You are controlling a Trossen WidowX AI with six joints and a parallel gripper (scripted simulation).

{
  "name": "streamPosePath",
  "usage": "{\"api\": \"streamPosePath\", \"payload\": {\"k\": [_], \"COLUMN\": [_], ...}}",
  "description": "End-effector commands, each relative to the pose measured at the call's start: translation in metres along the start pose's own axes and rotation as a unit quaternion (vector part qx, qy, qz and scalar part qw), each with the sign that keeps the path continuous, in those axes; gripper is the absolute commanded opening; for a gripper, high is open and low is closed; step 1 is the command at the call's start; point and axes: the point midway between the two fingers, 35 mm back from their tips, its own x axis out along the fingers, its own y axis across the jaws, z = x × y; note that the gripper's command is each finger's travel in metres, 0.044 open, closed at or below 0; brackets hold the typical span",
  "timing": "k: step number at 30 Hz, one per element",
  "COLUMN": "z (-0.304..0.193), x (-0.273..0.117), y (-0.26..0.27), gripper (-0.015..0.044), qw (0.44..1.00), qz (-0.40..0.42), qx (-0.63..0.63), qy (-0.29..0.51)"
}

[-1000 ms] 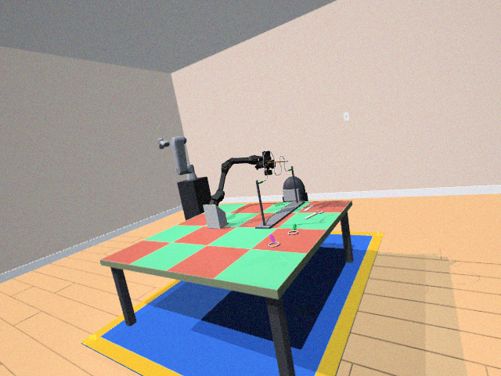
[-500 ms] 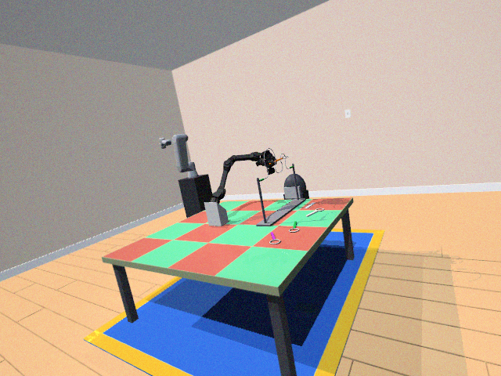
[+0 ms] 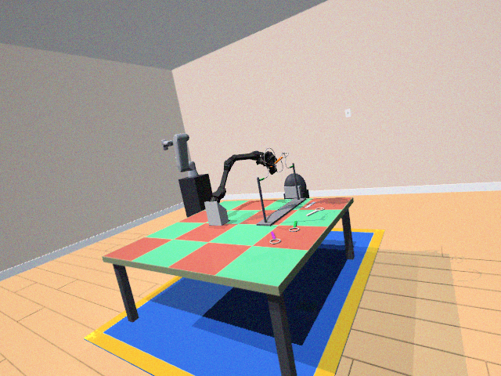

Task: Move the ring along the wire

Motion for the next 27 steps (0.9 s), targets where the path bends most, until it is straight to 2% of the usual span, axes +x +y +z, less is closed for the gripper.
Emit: {"api": "streamPosePath", "payload": {"k": [1, 14, 27], "z": [0.0, 0.004, 0.014], "x": [0.0, -0.003, -0.009], "y": [0.006, 0.026, 0.043], "gripper": [-0.015, -0.015, -0.015], "qw": [0.999, 0.98, 0.939], "qz": [0.022, 0.097, 0.171], "qx": [0.039, 0.171, 0.299], "qy": [0.002, 0.005, 0.008]}}
